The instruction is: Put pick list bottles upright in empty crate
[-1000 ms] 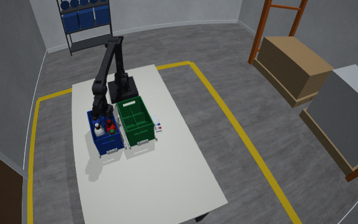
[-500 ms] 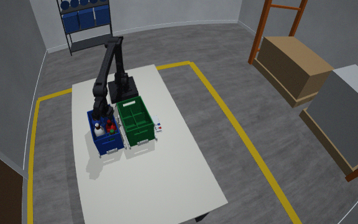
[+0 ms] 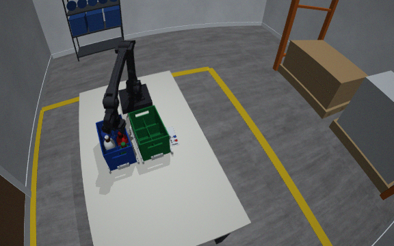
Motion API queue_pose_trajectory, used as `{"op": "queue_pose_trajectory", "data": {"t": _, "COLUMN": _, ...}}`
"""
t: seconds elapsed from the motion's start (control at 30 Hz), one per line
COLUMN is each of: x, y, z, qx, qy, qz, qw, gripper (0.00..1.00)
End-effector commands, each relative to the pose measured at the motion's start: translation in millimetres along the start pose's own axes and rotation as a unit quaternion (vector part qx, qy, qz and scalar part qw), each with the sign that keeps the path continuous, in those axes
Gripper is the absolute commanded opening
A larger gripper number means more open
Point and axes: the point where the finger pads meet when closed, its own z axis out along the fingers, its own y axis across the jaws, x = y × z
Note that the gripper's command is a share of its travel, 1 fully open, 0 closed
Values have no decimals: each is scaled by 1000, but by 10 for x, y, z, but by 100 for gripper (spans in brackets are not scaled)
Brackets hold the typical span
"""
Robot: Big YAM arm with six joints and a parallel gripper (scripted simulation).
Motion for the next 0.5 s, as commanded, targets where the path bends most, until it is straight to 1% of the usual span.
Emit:
{"op": "queue_pose_trajectory", "data": {"t": 0.0, "x": -94, "y": -2, "z": 22, "qx": -3, "qy": -8, "qz": 0, "qw": 1000, "gripper": 61}}
{"op": "queue_pose_trajectory", "data": {"t": 0.07, "x": -55, "y": -13, "z": 0, "qx": -4, "qy": -13, "qz": 0, "qw": 1000, "gripper": 61}}
{"op": "queue_pose_trajectory", "data": {"t": 0.13, "x": -117, "y": 4, "z": 18, "qx": -5, "qy": -15, "qz": 0, "qw": 1000, "gripper": 61}}
{"op": "queue_pose_trajectory", "data": {"t": 0.17, "x": -59, "y": -12, "z": 113, "qx": -2, "qy": -5, "qz": 0, "qw": 1000, "gripper": 61}}
{"op": "queue_pose_trajectory", "data": {"t": 0.27, "x": -52, "y": -14, "z": 176, "qx": -1, "qy": -2, "qz": 0, "qw": 1000, "gripper": 61}}
{"op": "queue_pose_trajectory", "data": {"t": 0.33, "x": -52, "y": -14, "z": 176, "qx": -1, "qy": -2, "qz": 0, "qw": 1000, "gripper": 61}}
{"op": "queue_pose_trajectory", "data": {"t": 0.37, "x": -266, "y": 46, "z": -140, "qx": -13, "qy": -43, "qz": 0, "qw": 999, "gripper": 61}}
{"op": "queue_pose_trajectory", "data": {"t": 0.4, "x": -216, "y": 32, "z": -63, "qx": -11, "qy": -35, "qz": 0, "qw": 999, "gripper": 61}}
{"op": "queue_pose_trajectory", "data": {"t": 0.47, "x": -69, "y": -9, "z": 163, "qx": -4, "qy": -10, "qz": 0, "qw": 1000, "gripper": 61}}
